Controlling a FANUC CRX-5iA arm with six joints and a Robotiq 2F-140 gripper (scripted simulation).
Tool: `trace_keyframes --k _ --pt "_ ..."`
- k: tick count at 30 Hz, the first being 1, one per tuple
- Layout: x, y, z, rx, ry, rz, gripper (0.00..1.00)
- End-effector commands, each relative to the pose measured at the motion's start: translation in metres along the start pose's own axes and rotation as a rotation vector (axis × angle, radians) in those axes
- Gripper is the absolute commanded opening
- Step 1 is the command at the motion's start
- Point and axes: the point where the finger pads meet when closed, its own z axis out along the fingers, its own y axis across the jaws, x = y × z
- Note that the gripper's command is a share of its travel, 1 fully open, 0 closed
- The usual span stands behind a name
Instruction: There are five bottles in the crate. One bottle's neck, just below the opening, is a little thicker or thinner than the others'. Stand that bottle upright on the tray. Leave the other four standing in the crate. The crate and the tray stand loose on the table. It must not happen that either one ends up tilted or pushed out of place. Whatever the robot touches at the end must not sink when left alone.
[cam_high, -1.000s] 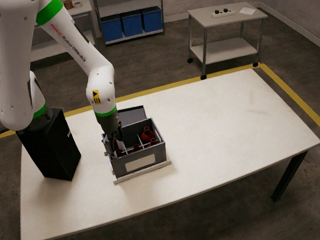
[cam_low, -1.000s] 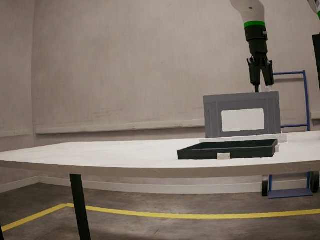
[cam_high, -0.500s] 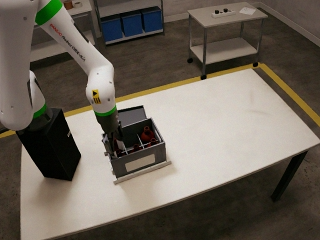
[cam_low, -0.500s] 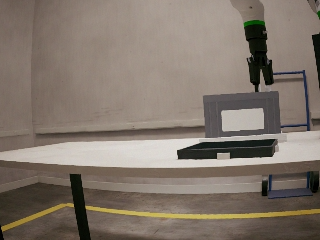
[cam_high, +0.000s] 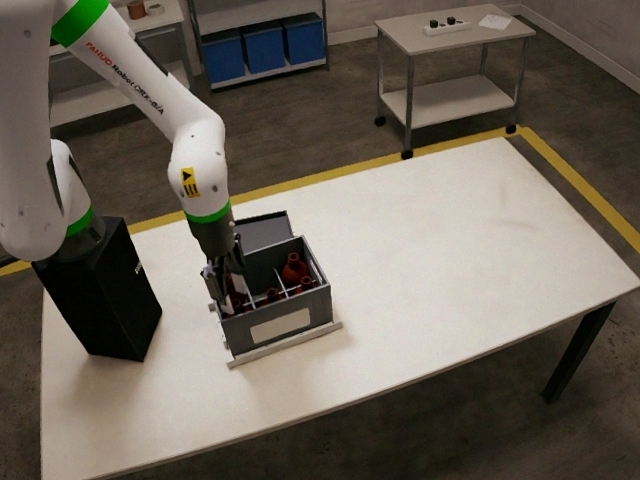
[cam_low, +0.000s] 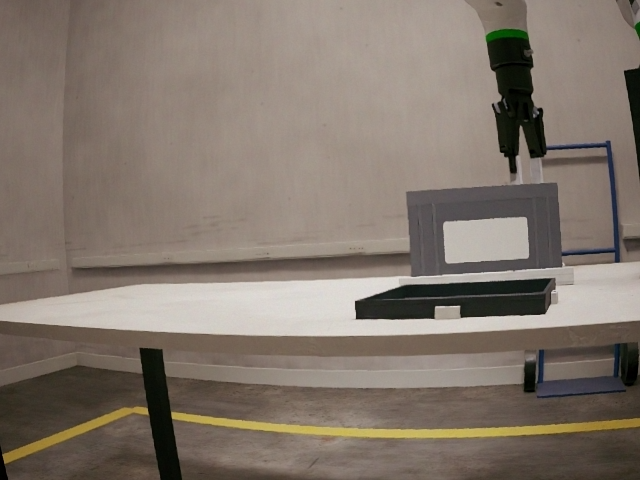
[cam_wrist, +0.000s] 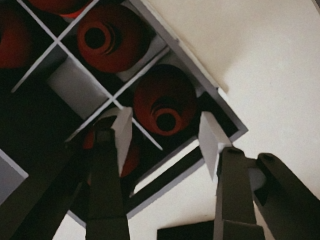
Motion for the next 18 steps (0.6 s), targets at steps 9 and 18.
trace_keyframes --k 9,18 --pt "0.0 0.0 -0.036 0.0 0.001 0.0 0.44" --pt "0.0 0.0 -0.054 0.0 0.001 0.0 0.44"
